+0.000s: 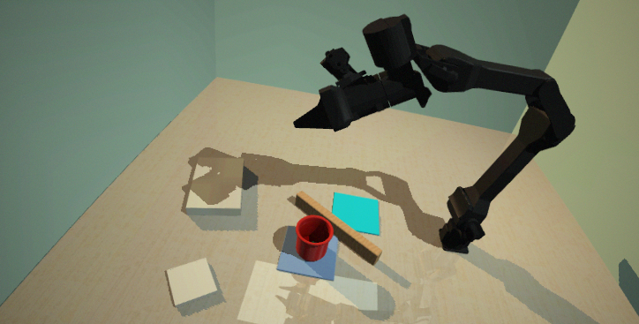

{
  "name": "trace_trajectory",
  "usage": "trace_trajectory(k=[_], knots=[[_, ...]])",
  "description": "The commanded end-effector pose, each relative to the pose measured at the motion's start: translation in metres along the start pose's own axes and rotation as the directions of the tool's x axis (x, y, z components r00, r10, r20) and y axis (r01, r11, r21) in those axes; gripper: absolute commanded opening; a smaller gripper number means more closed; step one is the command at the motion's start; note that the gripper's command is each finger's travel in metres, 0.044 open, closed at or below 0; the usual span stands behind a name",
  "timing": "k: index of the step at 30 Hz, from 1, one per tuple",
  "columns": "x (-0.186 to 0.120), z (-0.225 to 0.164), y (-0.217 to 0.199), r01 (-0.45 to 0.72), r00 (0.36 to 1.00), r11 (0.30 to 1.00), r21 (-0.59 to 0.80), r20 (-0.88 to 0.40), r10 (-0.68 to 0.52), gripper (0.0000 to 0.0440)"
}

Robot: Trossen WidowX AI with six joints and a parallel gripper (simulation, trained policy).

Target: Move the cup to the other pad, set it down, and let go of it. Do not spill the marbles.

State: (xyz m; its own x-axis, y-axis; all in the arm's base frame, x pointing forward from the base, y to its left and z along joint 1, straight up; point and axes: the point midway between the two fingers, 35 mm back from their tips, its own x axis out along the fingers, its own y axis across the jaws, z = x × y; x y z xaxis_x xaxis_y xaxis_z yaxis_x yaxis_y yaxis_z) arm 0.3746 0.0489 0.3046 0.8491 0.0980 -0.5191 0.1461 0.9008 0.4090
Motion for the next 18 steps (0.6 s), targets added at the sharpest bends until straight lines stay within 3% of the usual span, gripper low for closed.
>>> trace_trajectory(k=[1, 18], knots=[[0.005, -0.004, 0.003, 0.015, 0.999, 0.999, 0.034, -0.043, -0.013, 0.0106], [0.019, -0.029, 0.013, 0.147, 0.960, 0.972, 0.184, -0.265, -0.095, 0.0106]])
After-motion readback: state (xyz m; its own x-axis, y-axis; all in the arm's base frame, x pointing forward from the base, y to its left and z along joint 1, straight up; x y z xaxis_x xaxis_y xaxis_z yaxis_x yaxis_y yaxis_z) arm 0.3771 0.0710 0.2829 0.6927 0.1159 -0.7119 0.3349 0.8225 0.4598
